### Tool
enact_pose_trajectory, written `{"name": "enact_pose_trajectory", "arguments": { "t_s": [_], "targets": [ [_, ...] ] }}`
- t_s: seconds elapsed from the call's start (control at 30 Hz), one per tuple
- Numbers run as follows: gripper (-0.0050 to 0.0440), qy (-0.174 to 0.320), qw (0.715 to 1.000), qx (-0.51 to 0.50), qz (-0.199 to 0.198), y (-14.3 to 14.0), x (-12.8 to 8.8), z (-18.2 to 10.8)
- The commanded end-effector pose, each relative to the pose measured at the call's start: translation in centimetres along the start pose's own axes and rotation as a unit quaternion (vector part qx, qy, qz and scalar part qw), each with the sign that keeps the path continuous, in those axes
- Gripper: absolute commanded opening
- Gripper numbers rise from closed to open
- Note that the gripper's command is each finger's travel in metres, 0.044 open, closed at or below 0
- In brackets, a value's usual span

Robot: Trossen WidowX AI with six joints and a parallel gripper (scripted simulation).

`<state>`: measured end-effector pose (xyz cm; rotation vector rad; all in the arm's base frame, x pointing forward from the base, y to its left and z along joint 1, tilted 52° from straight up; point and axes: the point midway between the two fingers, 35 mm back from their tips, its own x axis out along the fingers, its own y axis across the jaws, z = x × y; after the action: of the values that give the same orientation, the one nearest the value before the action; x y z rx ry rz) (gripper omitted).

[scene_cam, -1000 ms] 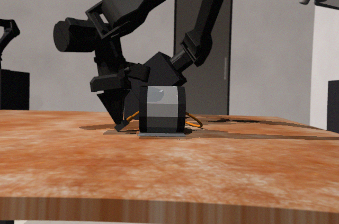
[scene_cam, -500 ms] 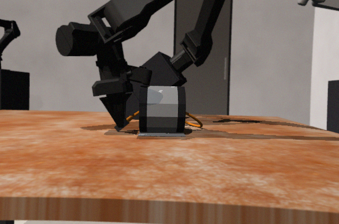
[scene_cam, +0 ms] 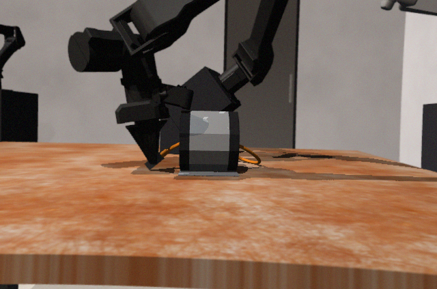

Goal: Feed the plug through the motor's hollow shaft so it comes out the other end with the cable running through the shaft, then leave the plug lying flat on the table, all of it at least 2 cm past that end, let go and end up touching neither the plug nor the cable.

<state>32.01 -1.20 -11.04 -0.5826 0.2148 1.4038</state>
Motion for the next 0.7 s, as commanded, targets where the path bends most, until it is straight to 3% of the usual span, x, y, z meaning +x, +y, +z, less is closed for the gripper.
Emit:
{"name": "enact_pose_trajectory", "arguments": {
  "t_s": [0.0,0.27,0.67],
  "targets": [
    [0.0000,0.001,1.000,0.001,0.000,0.1,-0.2,-1.3],
    [0.0000,0.000,1.000,0.002,0.000,0.2,-0.6,-3.5],
    [0.0000,-0.001,1.000,0.003,0.000,0.1,0.0,-3.3]
  ]
}}
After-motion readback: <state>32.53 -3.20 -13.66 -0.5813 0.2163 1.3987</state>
